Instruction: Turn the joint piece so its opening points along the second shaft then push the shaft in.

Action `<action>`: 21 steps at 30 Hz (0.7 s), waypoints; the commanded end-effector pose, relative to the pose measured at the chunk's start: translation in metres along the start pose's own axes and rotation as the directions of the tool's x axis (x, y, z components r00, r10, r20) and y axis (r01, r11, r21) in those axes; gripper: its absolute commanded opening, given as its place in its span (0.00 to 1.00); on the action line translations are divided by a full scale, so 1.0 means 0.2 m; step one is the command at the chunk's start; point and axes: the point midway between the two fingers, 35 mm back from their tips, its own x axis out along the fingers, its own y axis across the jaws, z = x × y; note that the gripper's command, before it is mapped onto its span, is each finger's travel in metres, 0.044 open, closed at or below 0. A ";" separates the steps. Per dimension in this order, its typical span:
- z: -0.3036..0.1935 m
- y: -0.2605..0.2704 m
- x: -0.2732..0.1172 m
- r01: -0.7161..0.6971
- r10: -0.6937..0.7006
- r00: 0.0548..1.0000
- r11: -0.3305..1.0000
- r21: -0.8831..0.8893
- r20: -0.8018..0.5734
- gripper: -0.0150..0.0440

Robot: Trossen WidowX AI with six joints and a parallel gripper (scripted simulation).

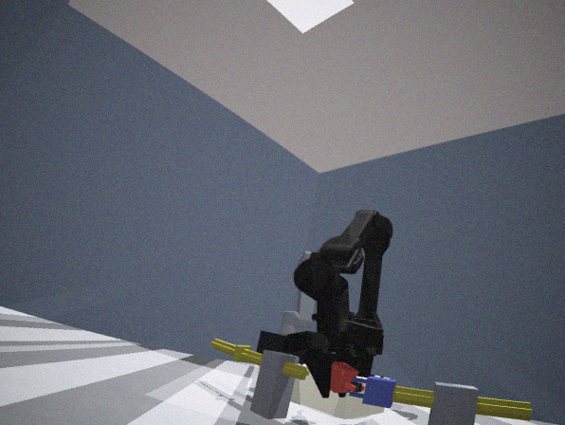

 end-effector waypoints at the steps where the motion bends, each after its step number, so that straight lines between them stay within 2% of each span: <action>1: 0.00 0.00 0.00 0.000 0.000 1.000 1.000 0.000 0.000 0.25; 3: 0.00 0.00 0.00 0.000 0.000 1.000 1.000 0.000 0.000 0.25; 8: 0.00 0.00 0.00 0.000 0.000 1.000 1.000 0.000 0.000 0.48; 11: 0.00 0.00 0.00 0.000 0.000 1.000 1.000 0.000 0.000 0.50; 21: 0.00 0.00 0.00 0.000 0.000 1.000 1.000 0.000 0.000 0.95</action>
